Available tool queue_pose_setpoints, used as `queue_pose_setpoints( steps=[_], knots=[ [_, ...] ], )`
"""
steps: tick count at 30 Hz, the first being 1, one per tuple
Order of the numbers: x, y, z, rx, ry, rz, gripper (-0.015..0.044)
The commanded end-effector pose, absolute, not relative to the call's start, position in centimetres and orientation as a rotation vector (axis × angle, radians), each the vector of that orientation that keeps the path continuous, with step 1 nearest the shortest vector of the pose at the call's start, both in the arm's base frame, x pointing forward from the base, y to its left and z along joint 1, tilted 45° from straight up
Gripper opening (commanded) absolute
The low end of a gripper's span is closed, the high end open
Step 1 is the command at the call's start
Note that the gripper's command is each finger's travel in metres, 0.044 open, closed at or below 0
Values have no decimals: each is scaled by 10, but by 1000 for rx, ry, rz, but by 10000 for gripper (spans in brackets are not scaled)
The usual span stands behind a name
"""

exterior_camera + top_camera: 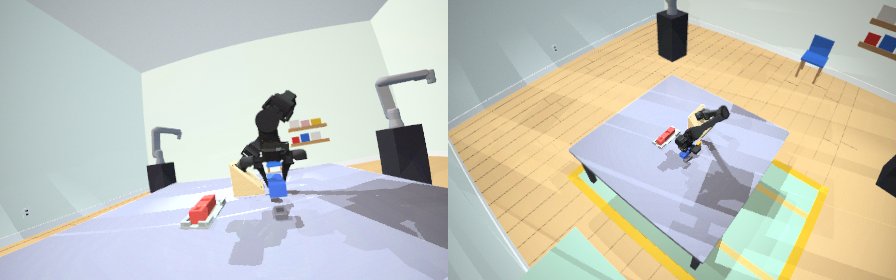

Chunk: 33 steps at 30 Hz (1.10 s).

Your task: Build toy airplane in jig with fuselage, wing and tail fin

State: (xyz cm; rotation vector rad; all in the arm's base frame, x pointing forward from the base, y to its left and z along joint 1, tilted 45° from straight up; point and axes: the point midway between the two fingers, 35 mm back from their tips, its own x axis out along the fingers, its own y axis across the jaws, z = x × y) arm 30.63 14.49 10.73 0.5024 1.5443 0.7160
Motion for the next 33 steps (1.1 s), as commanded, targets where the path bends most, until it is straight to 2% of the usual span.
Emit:
queue_pose_setpoints(
  steps=[1,17,33],
  knots=[
    [309,135,119,498,1530,714,0],
    [307,103,153,507,1530,714,0],
    [316,76,119,659,1613,533,0]
  ],
)
